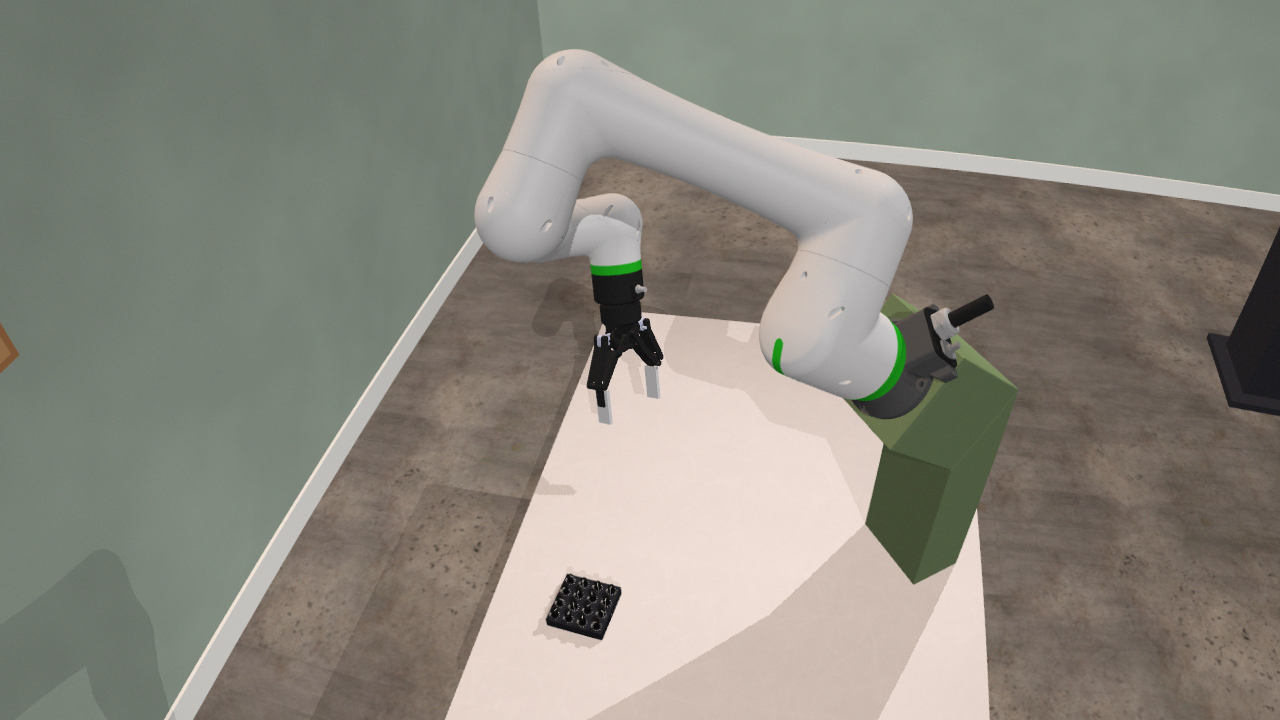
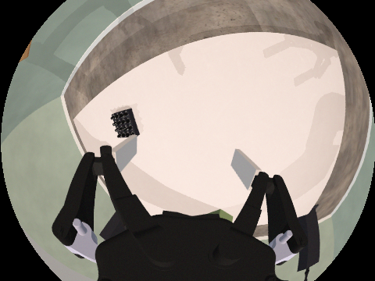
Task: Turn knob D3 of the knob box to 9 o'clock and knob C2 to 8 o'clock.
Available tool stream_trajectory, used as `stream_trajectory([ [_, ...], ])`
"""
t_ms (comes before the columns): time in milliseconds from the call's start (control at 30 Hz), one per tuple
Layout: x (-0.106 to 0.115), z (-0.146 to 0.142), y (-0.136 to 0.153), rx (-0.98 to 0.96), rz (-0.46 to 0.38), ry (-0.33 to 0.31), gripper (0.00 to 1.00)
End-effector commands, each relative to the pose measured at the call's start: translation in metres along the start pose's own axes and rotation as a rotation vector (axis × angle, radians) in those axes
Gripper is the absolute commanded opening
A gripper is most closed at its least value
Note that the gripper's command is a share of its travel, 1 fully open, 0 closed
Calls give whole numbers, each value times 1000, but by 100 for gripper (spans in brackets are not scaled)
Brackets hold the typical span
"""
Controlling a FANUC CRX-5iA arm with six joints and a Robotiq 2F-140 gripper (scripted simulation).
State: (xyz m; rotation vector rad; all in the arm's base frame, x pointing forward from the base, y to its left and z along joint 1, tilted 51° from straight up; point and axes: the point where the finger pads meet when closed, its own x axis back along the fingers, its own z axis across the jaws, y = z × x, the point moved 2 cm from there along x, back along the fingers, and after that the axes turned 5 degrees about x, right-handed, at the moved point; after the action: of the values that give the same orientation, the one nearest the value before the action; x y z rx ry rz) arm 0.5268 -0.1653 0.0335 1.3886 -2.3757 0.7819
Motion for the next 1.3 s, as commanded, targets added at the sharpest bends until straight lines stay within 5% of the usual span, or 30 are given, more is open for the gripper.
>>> stream_trajectory([
  [0,0,0,0,0,0,0,100],
  [633,-4,-2,0,19,-3,9,100],
  [767,-41,-17,-1,186,-30,84,100],
  [1267,-121,-68,5,675,-94,249,100],
])
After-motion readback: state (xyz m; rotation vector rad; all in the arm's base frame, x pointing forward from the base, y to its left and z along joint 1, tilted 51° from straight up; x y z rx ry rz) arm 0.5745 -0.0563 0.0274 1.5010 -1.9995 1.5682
